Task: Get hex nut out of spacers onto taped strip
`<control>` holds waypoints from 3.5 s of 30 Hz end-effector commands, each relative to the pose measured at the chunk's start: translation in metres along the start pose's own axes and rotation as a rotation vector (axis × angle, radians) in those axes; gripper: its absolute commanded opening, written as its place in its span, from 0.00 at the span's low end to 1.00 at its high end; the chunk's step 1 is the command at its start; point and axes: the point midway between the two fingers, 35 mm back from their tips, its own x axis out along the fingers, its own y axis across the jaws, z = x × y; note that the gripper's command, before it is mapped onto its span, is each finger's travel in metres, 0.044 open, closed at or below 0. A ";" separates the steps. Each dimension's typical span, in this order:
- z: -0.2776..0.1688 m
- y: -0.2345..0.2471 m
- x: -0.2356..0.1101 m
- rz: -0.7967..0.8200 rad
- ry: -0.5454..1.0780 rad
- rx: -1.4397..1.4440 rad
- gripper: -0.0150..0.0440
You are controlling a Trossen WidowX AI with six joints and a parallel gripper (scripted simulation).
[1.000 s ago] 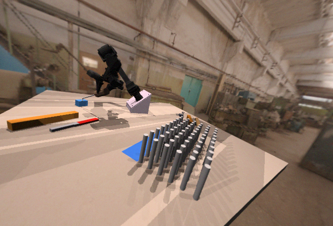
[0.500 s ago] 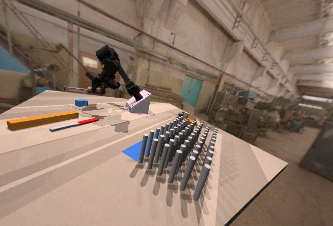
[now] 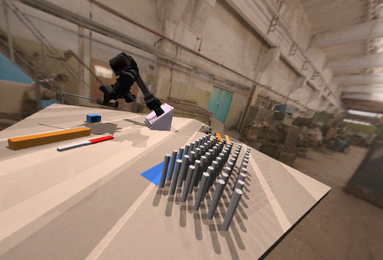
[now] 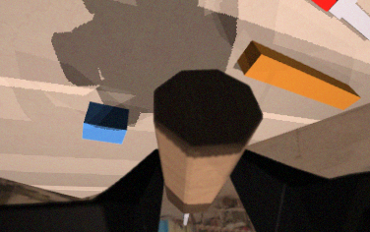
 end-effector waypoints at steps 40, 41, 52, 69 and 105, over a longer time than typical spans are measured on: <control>0.016 -0.001 0.014 0.022 -0.006 -0.015 0.25; 0.017 -0.001 0.014 0.023 -0.007 -0.015 0.25; 0.022 -0.001 0.018 0.028 -0.012 -0.014 0.25; 0.029 -0.002 0.024 0.035 -0.019 -0.012 0.25; 0.042 -0.004 0.038 0.043 -0.033 -0.008 0.25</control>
